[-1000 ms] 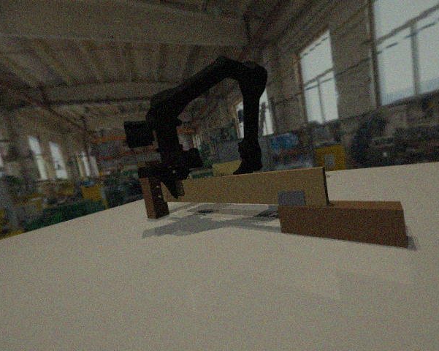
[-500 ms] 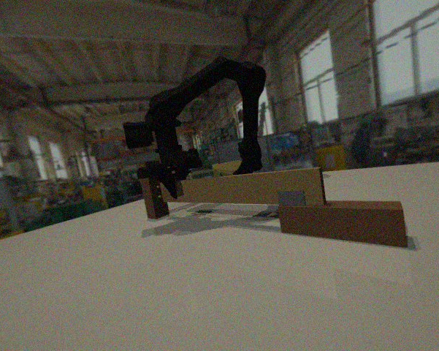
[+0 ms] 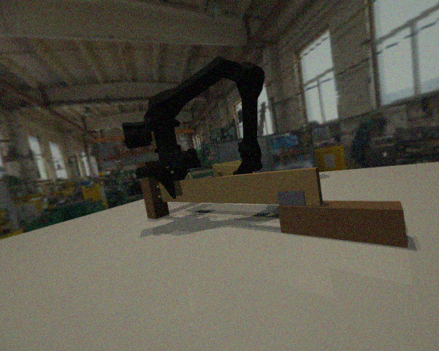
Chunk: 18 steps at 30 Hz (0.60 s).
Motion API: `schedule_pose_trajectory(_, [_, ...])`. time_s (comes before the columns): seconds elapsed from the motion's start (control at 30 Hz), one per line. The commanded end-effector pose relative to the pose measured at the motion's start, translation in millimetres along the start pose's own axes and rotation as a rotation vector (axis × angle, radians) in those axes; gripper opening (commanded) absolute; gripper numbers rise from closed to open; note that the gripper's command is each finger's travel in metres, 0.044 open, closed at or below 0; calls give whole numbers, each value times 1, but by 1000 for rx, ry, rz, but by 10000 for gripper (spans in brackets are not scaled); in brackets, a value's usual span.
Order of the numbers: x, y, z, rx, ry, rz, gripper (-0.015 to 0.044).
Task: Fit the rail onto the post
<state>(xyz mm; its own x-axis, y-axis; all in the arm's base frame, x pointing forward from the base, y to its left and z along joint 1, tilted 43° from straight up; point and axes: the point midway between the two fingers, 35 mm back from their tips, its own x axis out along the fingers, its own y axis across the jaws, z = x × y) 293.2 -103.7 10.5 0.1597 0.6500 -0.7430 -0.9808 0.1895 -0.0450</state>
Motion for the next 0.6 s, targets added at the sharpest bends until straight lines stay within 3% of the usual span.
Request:
schedule_pose_trajectory(0.0, [-3, -1, -3, -1, 2, -7, 0])
schedule_pose_trajectory(0.57, [-2, -1, -8, -1, 2, -7, 0])
